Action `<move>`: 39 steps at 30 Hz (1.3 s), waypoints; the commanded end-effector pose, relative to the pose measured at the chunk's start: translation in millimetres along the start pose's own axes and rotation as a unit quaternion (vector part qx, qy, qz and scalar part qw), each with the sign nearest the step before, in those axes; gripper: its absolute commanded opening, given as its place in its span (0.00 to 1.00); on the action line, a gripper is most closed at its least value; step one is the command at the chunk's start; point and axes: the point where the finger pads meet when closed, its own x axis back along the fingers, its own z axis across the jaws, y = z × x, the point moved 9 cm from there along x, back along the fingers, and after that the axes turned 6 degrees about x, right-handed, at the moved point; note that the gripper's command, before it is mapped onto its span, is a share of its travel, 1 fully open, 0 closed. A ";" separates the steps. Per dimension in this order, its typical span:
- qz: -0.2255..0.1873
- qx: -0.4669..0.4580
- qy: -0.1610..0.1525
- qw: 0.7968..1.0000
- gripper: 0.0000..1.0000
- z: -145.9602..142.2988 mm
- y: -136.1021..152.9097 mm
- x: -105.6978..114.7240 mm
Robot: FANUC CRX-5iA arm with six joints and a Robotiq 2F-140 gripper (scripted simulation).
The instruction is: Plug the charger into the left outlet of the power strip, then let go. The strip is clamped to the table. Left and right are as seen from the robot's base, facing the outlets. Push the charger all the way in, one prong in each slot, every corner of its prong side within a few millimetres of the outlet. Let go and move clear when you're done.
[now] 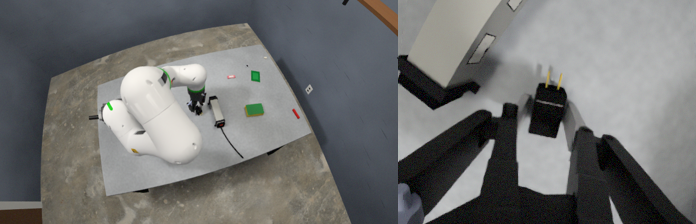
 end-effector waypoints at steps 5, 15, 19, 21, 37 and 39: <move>0.000 0.000 -0.001 1.000 0.38 -0.5 0.0 0.5; 0.000 0.000 -0.001 1.000 0.38 -0.5 0.0 0.5; 0.000 0.000 -0.001 1.000 0.38 -0.5 0.0 0.5; 0.000 0.000 -0.001 1.000 0.38 -0.5 0.0 0.5; 0.000 0.000 -0.001 1.000 0.10 -0.5 0.0 0.5; 0.000 0.000 -0.001 1.000 0.10 -0.5 0.0 0.5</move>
